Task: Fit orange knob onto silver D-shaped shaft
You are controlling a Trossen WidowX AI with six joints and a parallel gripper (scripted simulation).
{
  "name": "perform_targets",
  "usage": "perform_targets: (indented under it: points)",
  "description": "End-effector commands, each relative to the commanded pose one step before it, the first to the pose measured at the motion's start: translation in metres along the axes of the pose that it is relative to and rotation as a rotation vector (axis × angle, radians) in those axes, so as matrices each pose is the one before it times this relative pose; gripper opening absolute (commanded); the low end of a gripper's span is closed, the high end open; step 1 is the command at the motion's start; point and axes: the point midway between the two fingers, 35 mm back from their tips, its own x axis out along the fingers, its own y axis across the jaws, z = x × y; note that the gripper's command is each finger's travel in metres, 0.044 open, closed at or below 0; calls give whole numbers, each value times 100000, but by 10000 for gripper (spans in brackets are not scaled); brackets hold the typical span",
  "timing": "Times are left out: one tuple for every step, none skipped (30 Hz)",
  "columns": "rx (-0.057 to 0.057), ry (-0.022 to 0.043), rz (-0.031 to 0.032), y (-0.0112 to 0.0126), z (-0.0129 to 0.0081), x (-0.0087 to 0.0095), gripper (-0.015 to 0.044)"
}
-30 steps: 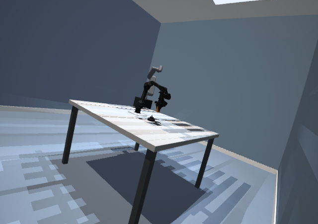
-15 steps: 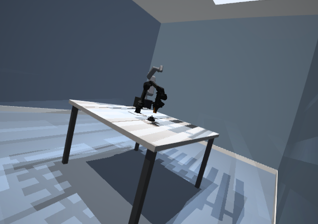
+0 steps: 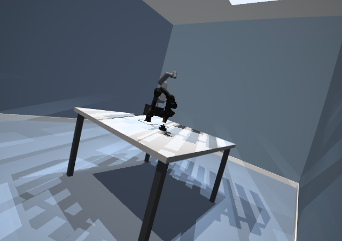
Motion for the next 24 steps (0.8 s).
perform_targets:
  points:
    - [-132, -530, -188, -60, 1, 950, 0]
    - [55, 1, 0, 2, -11, 260, 0]
    - [54, 1, 1, 5, -12, 257, 0]
    - [43, 1, 1, 6, -9, 192, 0]
    - [26, 0, 0, 4, -6, 116, 0]
    - [9, 0, 0, 1, -2, 25, 0]
    - [0, 0, 0, 0, 0, 0, 0]
    - [105, 2, 1, 12, -21, -147, 0]
    - [71, 1, 0, 1, -7, -128, 0]
    - [34, -1, -2, -21, 14, -85, 0]
    - [0, -2, -2, -30, 20, -25, 0]
    - [0, -2, -2, -34, 31, -16, 0]
    - [0, -3, -2, -33, 38, -8, 0]
    - [0, -4, -2, -30, 46, 0, 0]
    - [0, -5, -2, -23, 57, 9, 0]
    - [0, -4, 0, -3, 43, 19, 0]
    - [0, -1, 1, 7, 14, 7, 0]
    - [0, 0, 1, 7, 5, -10, 0]
    - [0, 0, 0, 3, -2, 136, 0]
    - [0, 1, 1, 15, -13, 123, 0]
    - [0, 1, 2, 24, -18, -2, 0]
    - [0, 2, 2, 24, -19, 10, 0]
    - [0, 2, 2, 27, -20, 31, 0]
    - [0, 1, 2, 20, -18, 45, 0]
